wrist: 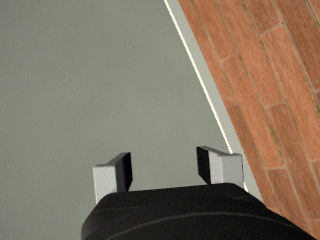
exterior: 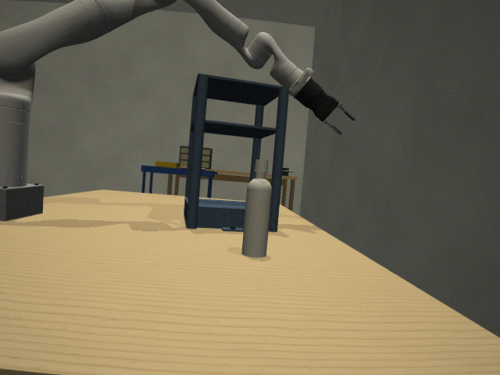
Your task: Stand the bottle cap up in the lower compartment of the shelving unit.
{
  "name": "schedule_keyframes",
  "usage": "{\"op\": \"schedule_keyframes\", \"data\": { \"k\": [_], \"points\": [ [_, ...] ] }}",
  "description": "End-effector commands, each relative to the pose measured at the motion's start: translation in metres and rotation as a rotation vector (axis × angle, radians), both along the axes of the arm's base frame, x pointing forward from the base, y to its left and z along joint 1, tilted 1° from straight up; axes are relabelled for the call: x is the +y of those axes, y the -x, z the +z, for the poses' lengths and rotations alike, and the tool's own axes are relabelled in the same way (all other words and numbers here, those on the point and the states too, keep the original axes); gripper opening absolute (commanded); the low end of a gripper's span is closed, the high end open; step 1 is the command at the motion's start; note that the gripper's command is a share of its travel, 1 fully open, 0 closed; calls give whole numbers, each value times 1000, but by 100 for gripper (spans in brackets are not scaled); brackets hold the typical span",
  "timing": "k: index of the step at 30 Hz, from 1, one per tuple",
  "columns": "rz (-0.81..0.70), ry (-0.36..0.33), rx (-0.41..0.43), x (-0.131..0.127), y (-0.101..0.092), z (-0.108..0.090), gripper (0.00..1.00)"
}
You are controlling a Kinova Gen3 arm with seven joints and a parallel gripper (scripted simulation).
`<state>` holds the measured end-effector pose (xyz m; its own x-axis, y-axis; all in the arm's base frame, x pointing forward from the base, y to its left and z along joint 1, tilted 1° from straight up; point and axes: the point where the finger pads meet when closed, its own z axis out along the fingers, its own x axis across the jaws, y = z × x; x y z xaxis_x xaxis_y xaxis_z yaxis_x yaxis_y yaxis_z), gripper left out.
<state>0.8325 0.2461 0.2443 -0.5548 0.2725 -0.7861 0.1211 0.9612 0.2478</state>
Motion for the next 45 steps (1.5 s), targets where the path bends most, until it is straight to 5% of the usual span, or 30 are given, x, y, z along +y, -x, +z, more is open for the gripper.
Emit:
{"op": "schedule_keyframes", "data": {
  "k": [1, 45],
  "points": [
    [-10, 1, 0, -7, -2, 4, 100],
    [-165, -38, 92, -75, 0, 3, 100]
  ]
}}
